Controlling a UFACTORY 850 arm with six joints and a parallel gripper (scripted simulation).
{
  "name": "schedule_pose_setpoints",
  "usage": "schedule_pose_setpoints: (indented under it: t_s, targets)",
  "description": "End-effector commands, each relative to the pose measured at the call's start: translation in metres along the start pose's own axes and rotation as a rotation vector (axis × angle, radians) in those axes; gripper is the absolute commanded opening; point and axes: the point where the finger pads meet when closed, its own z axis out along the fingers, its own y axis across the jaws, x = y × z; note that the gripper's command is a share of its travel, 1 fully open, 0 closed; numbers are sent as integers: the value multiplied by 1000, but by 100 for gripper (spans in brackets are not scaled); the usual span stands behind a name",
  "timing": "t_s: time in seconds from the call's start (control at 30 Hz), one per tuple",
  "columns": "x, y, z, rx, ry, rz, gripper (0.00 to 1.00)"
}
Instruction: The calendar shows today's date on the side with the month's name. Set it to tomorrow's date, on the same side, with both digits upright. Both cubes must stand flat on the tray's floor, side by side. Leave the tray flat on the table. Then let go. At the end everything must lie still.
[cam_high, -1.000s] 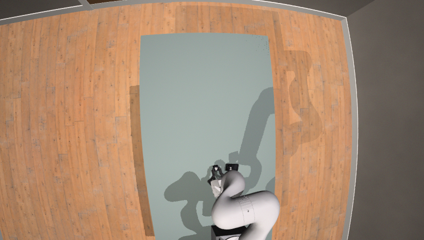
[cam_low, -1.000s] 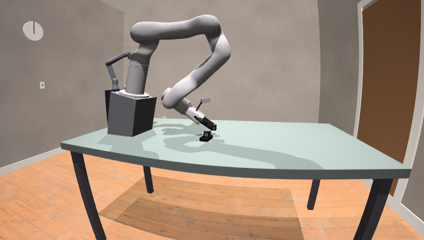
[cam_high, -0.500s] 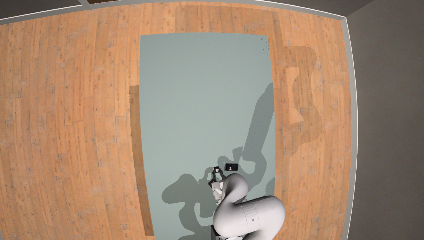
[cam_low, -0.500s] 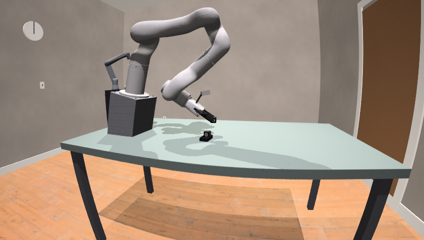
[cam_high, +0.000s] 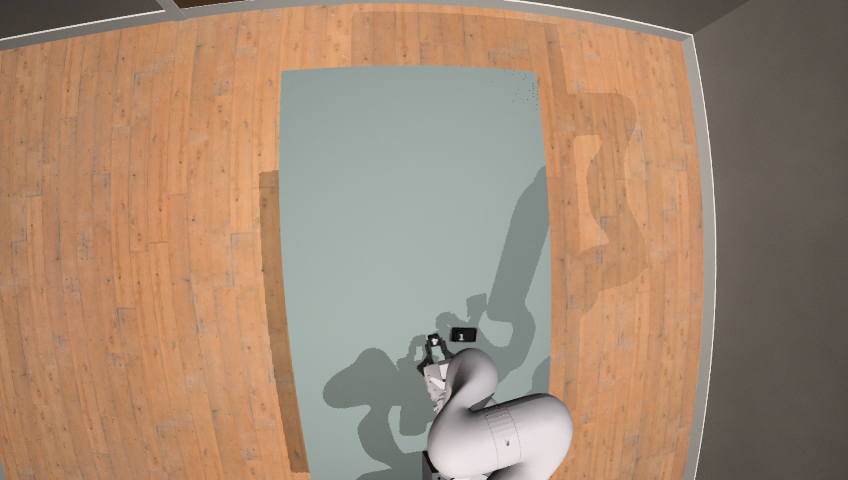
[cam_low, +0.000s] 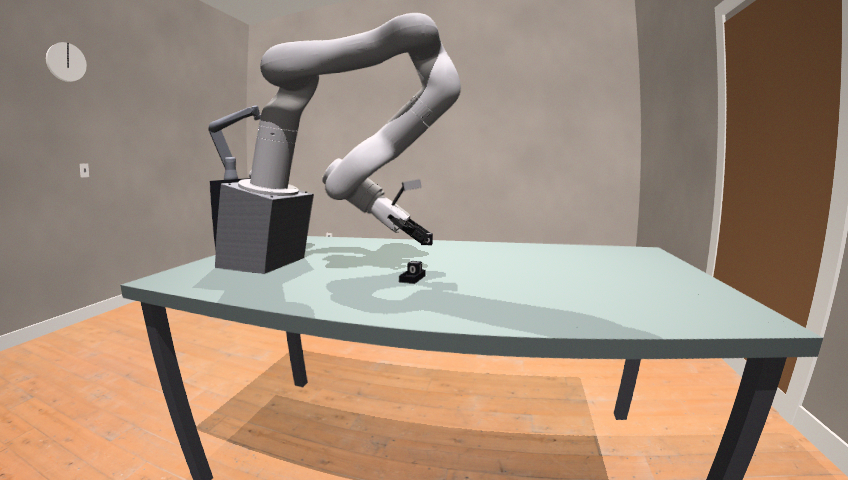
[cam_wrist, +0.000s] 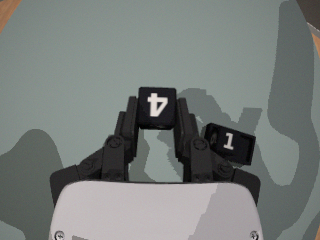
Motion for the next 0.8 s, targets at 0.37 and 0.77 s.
schedule_pose_setpoints:
  t_s: [0.37,0.77]
  targets:
    - [3,0,0,0,-245,0,27]
    - [6,0,4,-1,-357,-1,27]
